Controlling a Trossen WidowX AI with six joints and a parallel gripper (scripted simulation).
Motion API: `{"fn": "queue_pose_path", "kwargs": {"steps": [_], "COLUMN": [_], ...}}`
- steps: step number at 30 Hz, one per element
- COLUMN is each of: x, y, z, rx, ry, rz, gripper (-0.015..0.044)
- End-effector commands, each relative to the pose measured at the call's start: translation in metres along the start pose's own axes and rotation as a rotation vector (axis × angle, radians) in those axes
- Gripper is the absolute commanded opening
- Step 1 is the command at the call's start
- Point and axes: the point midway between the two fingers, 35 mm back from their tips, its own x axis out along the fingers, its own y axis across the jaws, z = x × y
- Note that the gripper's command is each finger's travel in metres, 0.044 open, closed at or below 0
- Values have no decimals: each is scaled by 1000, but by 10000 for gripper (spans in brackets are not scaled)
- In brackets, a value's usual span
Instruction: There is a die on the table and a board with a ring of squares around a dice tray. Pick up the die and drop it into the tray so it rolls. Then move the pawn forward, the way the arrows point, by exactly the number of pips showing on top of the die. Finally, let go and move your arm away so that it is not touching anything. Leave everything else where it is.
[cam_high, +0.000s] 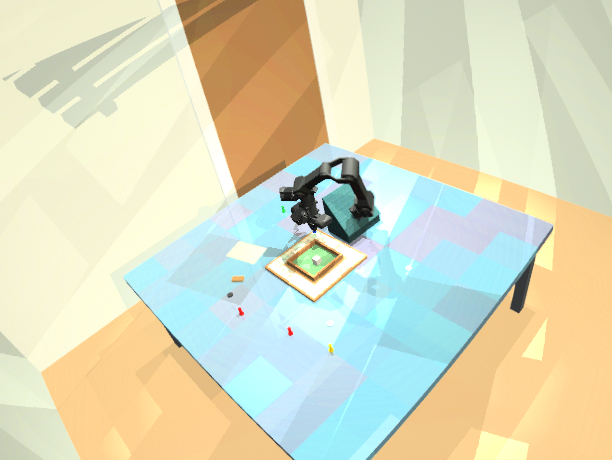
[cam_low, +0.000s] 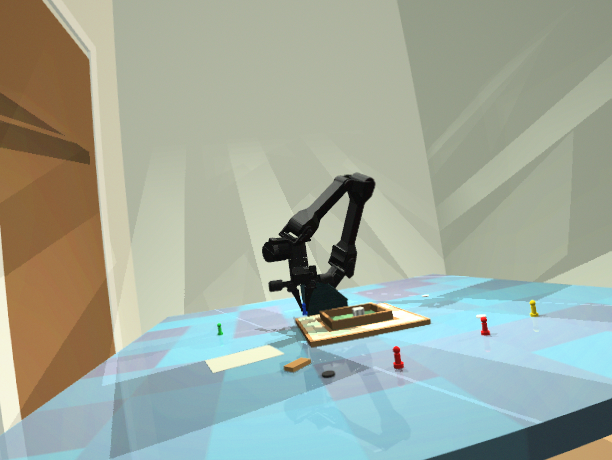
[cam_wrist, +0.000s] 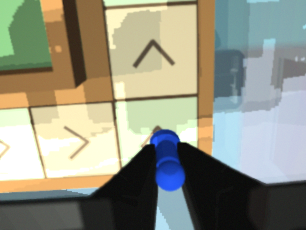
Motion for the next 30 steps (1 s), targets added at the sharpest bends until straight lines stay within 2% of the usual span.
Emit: {"fn": "queue_pose_path", "kwargs": {"steps": [1, 7, 17, 21, 24, 27, 30], "x": [7, 15, 8, -37, -40, -46, -72], "y": [2, 3, 0, -1, 0, 6, 35], "z": [-2, -2, 0, 0, 0, 2, 8], "rx": [8, 8, 0, 8, 9, 8, 4], "ry": [4, 4, 1, 4, 5, 5, 5], "rz": [9, 10, 1, 7, 8, 8, 9], "gripper": [0, 0, 263, 368, 440, 440, 440]}}
